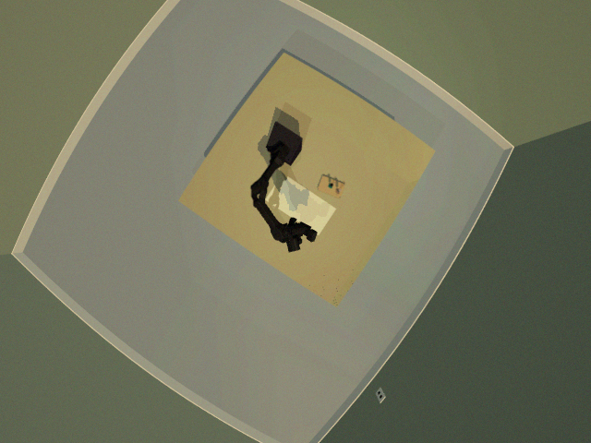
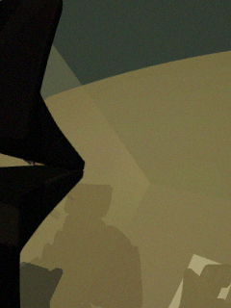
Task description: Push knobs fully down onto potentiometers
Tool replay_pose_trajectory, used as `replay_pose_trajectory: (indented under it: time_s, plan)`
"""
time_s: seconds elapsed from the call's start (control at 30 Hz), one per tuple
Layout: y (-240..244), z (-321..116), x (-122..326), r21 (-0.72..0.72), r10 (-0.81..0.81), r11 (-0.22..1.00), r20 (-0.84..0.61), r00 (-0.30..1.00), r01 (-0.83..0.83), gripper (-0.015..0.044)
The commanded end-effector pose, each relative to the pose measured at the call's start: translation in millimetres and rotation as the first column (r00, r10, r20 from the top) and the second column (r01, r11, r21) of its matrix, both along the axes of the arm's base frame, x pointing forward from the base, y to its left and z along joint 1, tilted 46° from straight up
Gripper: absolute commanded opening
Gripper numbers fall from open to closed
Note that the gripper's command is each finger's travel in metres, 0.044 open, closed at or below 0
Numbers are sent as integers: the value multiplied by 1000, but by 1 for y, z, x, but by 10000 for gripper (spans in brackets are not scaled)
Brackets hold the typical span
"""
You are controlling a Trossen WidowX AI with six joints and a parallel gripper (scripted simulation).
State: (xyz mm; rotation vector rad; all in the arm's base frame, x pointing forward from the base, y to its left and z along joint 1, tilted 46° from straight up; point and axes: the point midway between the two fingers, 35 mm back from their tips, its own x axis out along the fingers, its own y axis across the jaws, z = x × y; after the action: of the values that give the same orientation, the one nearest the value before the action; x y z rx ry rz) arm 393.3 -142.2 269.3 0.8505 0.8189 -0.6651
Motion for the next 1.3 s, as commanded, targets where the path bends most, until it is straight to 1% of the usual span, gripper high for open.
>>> replay_pose_trajectory:
  time_s: [0.0, 0.33, 0.67, 0.97, 1.27]
  plan:
    - [14, -25, 4, -22, 40, 999, -86, 995, -42, 0]
    - [60, -79, 12, -80, 153, 980, -280, 948, -182, 0]
    - [102, -129, 9, -160, 242, 921, -478, 845, -354, 0]
    - [138, -169, 0, -225, 284, 818, -643, 712, -530, 0]
    - [171, -202, -15, -266, 279, 660, -781, 558, -702, 0]
